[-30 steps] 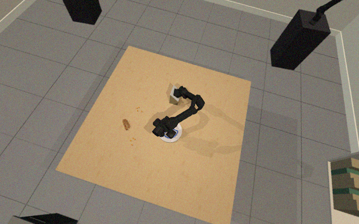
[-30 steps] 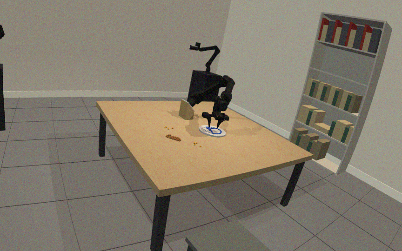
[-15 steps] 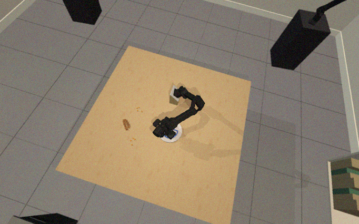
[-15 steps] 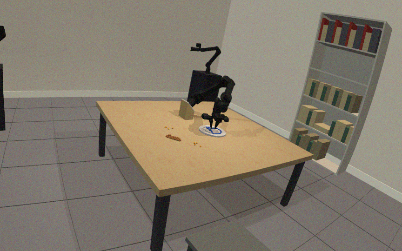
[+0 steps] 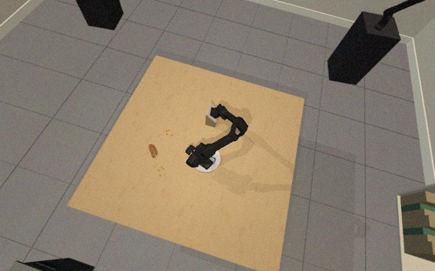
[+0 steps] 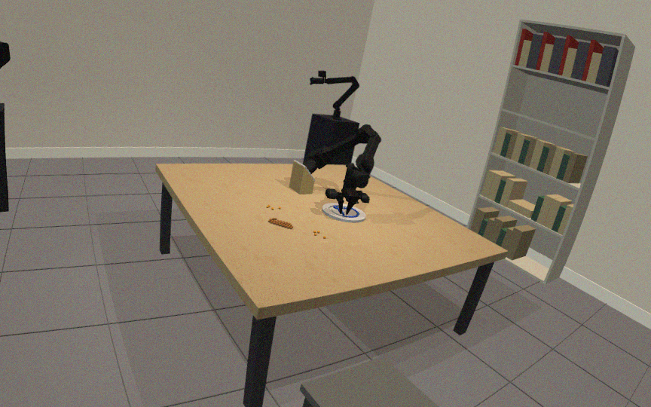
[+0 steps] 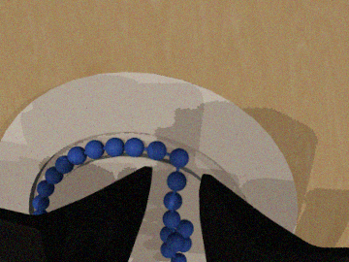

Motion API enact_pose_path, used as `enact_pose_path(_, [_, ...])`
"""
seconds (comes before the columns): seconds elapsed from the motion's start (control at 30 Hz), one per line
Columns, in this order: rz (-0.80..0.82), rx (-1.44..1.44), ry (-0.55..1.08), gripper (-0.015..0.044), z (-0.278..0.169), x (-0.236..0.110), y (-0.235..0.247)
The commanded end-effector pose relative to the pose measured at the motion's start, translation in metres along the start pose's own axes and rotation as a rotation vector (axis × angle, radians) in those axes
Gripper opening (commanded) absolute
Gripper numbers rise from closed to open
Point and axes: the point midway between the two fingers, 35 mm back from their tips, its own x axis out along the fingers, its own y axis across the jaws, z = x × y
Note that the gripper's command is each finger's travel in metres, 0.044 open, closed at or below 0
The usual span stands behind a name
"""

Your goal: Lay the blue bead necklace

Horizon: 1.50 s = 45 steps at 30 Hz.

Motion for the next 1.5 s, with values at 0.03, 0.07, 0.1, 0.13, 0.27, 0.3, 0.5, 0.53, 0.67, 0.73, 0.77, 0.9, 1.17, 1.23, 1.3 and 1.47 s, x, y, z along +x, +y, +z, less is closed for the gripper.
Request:
enact_pose_path(0.03, [0.002, 0.007, 0.005, 0.012, -0.0018, 0.0046, -0.0006])
enact_pose_path(0.07, [0.002, 0.007, 0.005, 0.012, -0.0018, 0.0046, -0.0006])
enact_pose_path(0.1, [0.0, 0.001, 0.002, 0.0094, -0.0007, 0.0024, -0.0002])
enact_pose_path(0.13, [0.0, 0.001, 0.002, 0.0067, -0.0007, 0.0024, -0.0002])
enact_pose_path(0.27, [0.0, 0.001, 0.002, 0.0, -0.0007, 0.0024, -0.0002])
enact_pose_path(0.3, [0.0, 0.001, 0.002, 0.0, -0.0007, 0.0024, -0.0002])
enact_pose_path(0.5, [0.0, 0.001, 0.002, 0.0, -0.0007, 0.0024, -0.0002])
enact_pose_path(0.53, [0.0, 0.001, 0.002, 0.0, -0.0007, 0.0024, -0.0002])
enact_pose_path(0.67, [0.0, 0.001, 0.002, 0.0, -0.0007, 0.0024, -0.0002])
enact_pose_path(0.73, [0.0, 0.001, 0.002, 0.0, -0.0007, 0.0024, -0.0002])
enact_pose_path(0.77, [0.0, 0.001, 0.002, 0.0, -0.0007, 0.0024, -0.0002])
enact_pose_path(0.9, [0.0, 0.001, 0.002, 0.0, -0.0007, 0.0024, -0.0002])
enact_pose_path(1.17, [0.0, 0.001, 0.002, 0.0, -0.0007, 0.0024, -0.0002])
enact_pose_path(1.23, [0.0, 0.001, 0.002, 0.0, -0.0007, 0.0024, -0.0002])
enact_pose_path(1.3, [0.0, 0.001, 0.002, 0.0, -0.0007, 0.0024, -0.0002])
enact_pose_path(1.47, [0.001, 0.005, 0.004, 0.0, -0.0014, -0.0015, -0.0005])
